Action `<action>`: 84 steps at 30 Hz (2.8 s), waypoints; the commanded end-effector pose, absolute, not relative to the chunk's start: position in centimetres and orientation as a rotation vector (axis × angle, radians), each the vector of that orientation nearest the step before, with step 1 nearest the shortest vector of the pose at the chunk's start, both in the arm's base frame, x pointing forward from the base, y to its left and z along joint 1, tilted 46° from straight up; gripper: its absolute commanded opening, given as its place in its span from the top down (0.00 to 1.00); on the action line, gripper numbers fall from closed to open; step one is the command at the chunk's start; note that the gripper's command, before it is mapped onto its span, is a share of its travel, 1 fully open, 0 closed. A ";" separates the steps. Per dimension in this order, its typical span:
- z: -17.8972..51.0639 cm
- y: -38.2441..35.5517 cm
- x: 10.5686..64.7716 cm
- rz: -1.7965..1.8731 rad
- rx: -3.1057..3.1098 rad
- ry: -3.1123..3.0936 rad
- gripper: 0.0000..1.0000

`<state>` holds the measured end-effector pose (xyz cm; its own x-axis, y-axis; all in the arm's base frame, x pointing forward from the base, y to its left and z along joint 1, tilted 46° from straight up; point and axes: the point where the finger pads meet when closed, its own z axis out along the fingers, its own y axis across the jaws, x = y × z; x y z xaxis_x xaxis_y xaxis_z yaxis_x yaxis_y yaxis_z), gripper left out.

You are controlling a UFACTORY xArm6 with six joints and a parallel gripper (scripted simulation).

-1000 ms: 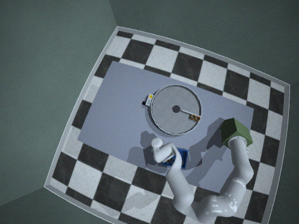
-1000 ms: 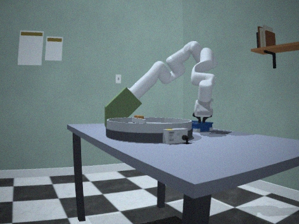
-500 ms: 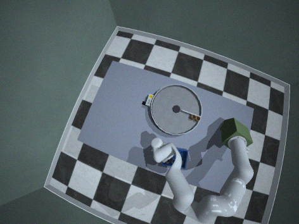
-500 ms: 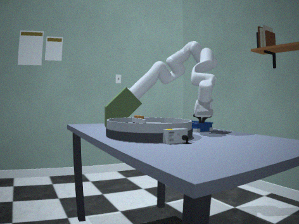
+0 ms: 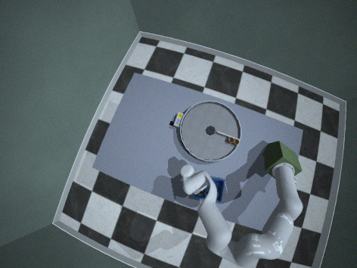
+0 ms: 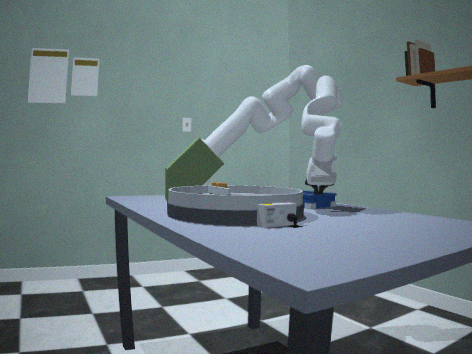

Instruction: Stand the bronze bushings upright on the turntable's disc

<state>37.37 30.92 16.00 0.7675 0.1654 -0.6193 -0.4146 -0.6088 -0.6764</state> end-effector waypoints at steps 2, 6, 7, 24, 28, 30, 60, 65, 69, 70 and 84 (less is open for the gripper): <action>16.1 30.9 37.4 0.825 -2.073 0.186 1.00; 16.1 30.9 37.4 0.825 -2.073 0.186 1.00; 16.1 30.9 37.4 0.825 -2.073 0.186 1.00; 16.1 30.9 37.4 0.825 -2.073 0.186 1.00; 16.1 30.8 37.4 0.825 -2.073 0.186 1.00; 16.2 30.7 37.4 0.825 -2.073 0.186 1.00; 23.1 23.7 36.2 0.825 -2.073 0.186 1.00; 23.9 23.0 36.0 0.825 -2.073 0.186 1.00; 24.1 22.8 36.0 0.825 -2.073 0.186 1.00; 24.1 22.8 36.0 0.825 -2.073 0.186 1.00; 24.2 22.7 36.0 0.825 -2.073 0.186 1.00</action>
